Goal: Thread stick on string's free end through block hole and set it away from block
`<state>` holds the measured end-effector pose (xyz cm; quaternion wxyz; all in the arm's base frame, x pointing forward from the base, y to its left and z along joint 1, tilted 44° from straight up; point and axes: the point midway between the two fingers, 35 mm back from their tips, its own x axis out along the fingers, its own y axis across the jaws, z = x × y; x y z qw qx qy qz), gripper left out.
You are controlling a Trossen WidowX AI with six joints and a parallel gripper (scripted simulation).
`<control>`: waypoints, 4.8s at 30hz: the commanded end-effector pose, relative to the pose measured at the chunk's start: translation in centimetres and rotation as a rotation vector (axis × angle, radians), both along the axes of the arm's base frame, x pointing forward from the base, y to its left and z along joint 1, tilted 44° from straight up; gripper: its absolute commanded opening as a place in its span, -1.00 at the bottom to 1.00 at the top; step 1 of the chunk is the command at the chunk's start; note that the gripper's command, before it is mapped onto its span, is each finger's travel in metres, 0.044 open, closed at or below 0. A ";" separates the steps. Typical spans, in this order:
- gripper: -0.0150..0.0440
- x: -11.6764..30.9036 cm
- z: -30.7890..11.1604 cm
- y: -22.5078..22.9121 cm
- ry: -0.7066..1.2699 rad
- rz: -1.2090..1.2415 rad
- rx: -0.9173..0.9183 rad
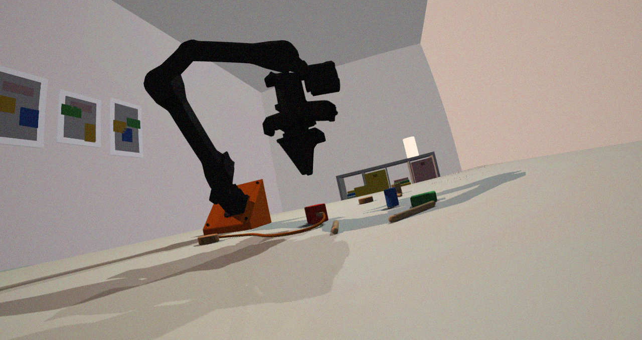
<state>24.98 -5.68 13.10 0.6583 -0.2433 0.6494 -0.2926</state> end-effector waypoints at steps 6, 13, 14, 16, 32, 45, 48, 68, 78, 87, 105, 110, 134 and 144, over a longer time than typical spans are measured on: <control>-0.07 -1.3 -1.4 1.0 -0.642 -0.681 -0.006; -0.07 -1.3 -1.4 1.0 -0.642 -0.681 -0.006; -0.07 -1.3 -1.4 1.0 -0.642 -0.681 -0.006; -0.07 -1.3 -1.4 1.0 -0.642 -0.681 -0.006; -0.07 -1.1 -2.8 -0.2 -0.641 -0.681 -0.002; -0.07 -1.1 -4.3 -1.7 -0.642 -0.681 -0.001; -0.07 -1.1 -4.7 -2.0 -0.642 -0.681 -0.001; -0.07 -1.5 -6.8 -4.3 -0.644 -0.680 -0.008; -0.49 -1.5 -7.0 -4.5 -0.646 -0.686 -0.004; -0.49 -1.5 -6.9 -4.4 -0.648 -0.684 -0.005; -0.49 -2.1 -7.5 -3.8 -0.650 -0.682 -0.002; -0.49 -2.6 -7.9 -3.3 -0.650 -0.682 -0.003; -0.49 -4.3 -9.8 -1.4 -0.649 -0.690 -0.004; -0.49 -4.9 -10.6 -0.6 -0.650 -0.690 -0.004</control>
